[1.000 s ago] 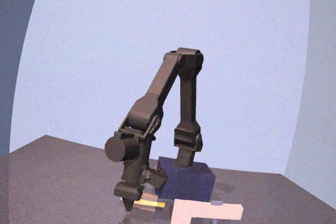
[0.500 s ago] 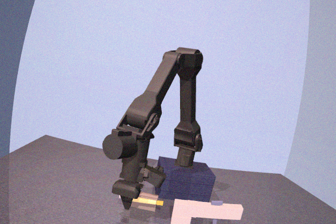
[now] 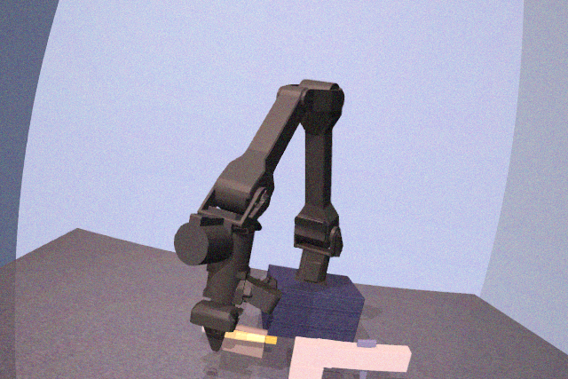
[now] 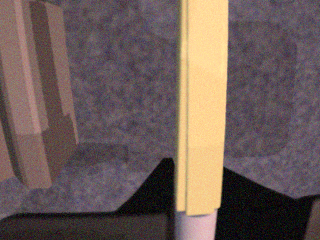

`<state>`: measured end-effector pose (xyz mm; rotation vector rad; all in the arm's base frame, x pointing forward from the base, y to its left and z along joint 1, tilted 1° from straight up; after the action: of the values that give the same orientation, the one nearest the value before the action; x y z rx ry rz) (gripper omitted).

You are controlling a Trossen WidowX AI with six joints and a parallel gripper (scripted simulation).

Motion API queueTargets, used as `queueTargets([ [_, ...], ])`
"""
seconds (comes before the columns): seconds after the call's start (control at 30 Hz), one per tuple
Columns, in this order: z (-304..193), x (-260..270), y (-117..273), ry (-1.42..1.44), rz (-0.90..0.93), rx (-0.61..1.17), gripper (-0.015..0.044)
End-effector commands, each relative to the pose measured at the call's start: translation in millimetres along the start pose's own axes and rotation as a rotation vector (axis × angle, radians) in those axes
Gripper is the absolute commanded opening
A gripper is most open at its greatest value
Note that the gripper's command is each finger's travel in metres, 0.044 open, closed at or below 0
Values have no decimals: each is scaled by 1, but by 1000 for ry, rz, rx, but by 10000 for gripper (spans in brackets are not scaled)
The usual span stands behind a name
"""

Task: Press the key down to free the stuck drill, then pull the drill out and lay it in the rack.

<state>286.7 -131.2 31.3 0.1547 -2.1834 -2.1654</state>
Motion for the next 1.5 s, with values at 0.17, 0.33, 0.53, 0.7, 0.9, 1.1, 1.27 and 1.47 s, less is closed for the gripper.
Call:
queueTargets([
  [0.17, 0, 0, 5, 3, -5, -1, 0],
  [0.33, 0, 1, 7, 3, -5, -1, 0],
  [0.53, 0, 1, 9, 3, -5, -1, 0],
  [0.7, 1, 1, 11, 3, -5, -1, 0],
  [0.9, 1, 1, 14, 3, -5, -1, 0],
  [1.1, 1, 2, 17, 3, -5, -1, 0],
  [1.27, 1, 2, 19, 3, -5, -1, 0],
  [1.47, 1, 1, 22, 3, -5, -1, 0],
])
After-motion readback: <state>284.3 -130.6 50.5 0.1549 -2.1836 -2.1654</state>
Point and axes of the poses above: the point midway between the two fingers, 35 mm back from their tips, its own y axis back along the fingers, its own x axis across the jaws, z = x × y, the point moved 7 cm from there along y, back along the fingers, and after that the axes turned 6 degrees about y, right-handed, at the moved point
